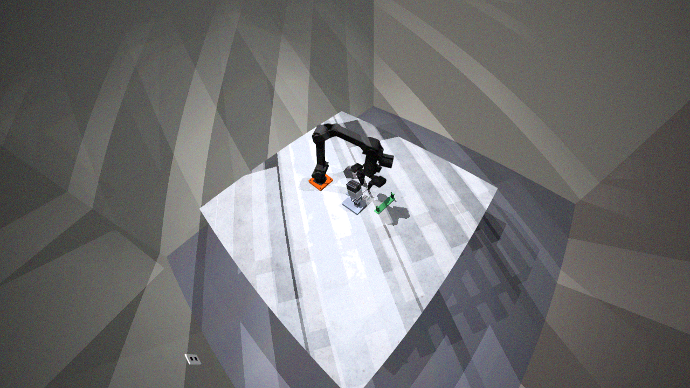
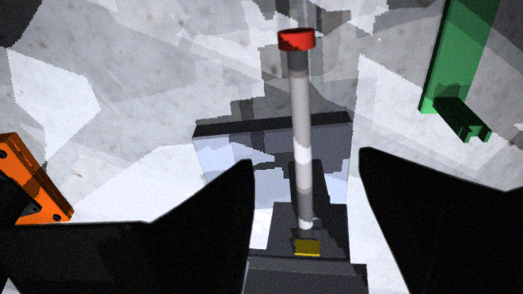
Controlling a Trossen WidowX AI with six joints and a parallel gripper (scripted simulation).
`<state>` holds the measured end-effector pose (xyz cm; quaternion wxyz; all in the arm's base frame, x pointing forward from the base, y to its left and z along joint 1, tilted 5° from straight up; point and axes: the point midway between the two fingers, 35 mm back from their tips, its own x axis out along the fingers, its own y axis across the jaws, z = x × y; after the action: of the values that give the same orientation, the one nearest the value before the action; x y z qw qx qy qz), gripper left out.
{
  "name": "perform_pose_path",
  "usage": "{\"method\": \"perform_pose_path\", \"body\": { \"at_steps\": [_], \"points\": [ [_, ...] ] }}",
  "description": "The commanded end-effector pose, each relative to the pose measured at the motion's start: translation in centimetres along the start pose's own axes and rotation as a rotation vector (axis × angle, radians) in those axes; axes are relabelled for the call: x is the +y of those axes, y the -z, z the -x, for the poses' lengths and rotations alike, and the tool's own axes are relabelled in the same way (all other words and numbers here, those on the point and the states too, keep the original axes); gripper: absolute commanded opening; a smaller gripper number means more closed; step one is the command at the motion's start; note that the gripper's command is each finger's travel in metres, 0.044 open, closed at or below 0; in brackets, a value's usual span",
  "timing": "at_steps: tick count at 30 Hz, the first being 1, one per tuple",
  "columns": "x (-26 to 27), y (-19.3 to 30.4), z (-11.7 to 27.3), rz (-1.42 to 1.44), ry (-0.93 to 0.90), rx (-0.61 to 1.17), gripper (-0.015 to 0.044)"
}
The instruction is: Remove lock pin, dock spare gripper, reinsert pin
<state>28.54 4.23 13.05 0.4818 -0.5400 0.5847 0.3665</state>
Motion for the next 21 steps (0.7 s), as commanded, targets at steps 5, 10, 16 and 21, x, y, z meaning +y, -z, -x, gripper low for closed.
{"method": "perform_pose_path", "body": {
  "at_steps": [5, 10, 16, 21],
  "points": [
    [0.0, -0.8, 1.7, 0.001, 0.001, -0.001, 0.02],
    [0.0, -1.2, 3.0, 0.002, 0.003, -0.001, 0.02],
    [0.0, -1.4, 3.7, 0.004, 0.007, 0.0, 0.0226],
    [0.0, -1.4, 3.7, 0.004, 0.007, 0.0, 0.0358]
  ]
}}
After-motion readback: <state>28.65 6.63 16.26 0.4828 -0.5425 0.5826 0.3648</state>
